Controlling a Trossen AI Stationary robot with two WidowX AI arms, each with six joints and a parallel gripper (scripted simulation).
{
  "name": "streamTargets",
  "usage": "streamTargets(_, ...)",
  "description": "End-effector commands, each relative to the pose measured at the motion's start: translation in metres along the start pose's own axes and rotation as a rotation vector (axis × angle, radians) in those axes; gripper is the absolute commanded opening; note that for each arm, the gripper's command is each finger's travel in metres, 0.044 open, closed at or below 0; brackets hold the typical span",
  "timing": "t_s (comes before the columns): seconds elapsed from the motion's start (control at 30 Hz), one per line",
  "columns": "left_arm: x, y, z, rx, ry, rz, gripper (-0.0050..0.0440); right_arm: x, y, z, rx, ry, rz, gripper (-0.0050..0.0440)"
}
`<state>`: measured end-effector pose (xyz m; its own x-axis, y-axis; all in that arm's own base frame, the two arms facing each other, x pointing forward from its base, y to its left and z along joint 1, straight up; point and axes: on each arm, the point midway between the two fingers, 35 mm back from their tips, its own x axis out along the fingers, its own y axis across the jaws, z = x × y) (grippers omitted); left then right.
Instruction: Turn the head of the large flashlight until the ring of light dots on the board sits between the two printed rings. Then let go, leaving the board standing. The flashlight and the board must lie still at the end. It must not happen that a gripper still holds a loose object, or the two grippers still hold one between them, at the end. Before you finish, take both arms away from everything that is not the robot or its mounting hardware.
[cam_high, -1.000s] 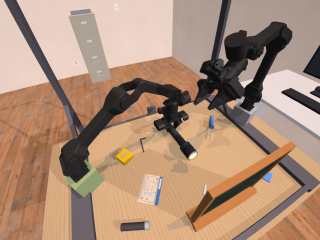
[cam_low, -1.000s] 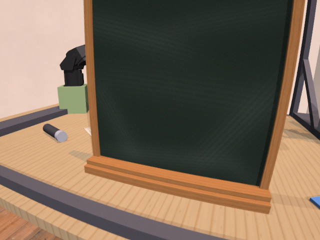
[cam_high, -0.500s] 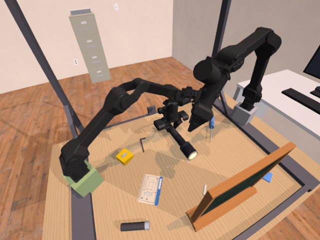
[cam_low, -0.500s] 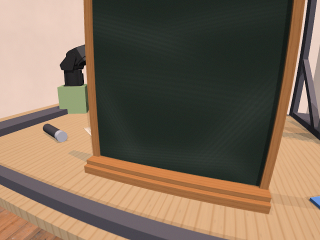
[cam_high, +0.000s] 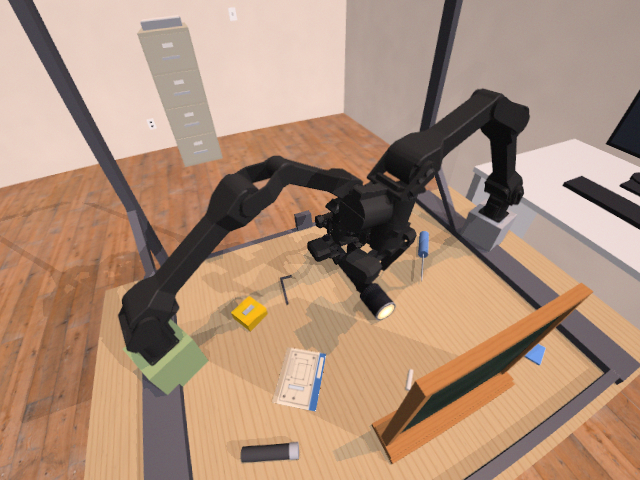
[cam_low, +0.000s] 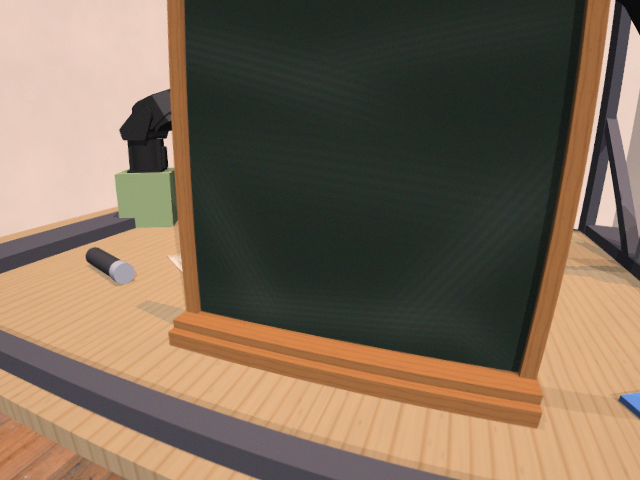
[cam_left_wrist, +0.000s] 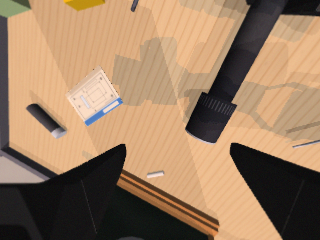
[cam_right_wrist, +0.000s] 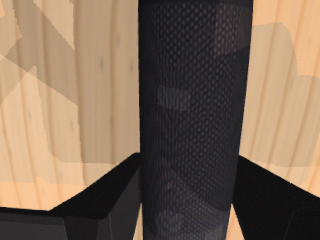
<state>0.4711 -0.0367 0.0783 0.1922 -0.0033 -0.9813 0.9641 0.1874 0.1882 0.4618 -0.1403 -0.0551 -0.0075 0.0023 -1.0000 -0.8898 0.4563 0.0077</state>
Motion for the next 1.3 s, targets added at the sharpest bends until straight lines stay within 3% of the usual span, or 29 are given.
streamTargets(0.0,0.014,-0.004,0.003,0.106,0.021,-0.083,0.0440,-0.016,-0.006,0.001,-0.004,-0.008,-0.033,0.0130)
streamTargets(0.17,0.041,-0.014,0.004,0.234,0.038,-0.209,0.0440,-0.016,-0.006,0.001,-0.004,-0.008,-0.033,0.0130)
streamTargets(0.23,0.041,-0.014,0.004,0.234,0.038,-0.209,0.0440,-0.016,-0.006,0.001,-0.004,-0.008,-0.033,0.0130)
streamTargets(0.53,0.069,-0.034,0.002,0.385,0.040,-0.376,0.0440,-0.016,-0.006,0.001,-0.004,-0.008,-0.033,0.0130)
streamTargets(1.27,0.072,-0.032,0.001,0.379,0.039,-0.353,0.0440,-0.016,-0.006,0.001,-0.004,-0.008,-0.033,0.0130)
